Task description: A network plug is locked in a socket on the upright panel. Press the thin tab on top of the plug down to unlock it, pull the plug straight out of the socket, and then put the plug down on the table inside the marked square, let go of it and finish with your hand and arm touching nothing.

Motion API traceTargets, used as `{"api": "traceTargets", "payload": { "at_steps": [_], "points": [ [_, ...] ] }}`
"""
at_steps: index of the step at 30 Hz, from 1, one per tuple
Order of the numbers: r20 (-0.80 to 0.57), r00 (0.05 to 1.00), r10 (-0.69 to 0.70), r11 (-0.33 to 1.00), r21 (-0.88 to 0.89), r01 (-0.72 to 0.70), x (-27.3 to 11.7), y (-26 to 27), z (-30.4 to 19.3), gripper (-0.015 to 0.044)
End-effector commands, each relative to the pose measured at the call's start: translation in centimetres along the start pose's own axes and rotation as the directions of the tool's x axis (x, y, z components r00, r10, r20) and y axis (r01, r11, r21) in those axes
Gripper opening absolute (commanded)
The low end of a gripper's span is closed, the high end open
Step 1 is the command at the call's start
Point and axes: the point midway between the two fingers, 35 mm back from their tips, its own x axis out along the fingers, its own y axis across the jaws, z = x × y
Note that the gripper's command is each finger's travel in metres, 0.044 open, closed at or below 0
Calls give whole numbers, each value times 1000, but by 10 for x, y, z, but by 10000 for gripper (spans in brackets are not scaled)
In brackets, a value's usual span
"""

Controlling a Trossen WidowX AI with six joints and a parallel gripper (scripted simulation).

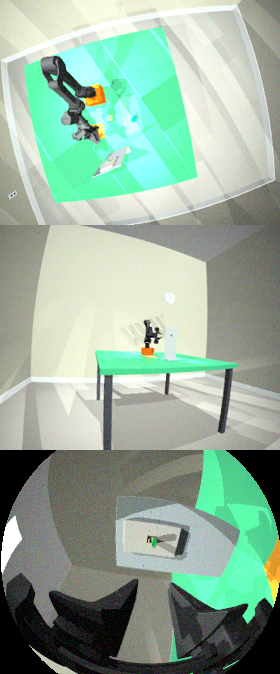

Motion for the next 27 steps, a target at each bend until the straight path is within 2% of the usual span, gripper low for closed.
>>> {"api": "traceTargets", "payload": {
  "at_steps": [1,13,27],
  "points": [
    [0,1000,2,1000,6,-2,11,2,4,156],
    [0,1000,6,1000,6,-6,52,1,14,156],
    [0,1000,7,1000,5,-7,67,2,19,156]
  ]
}}
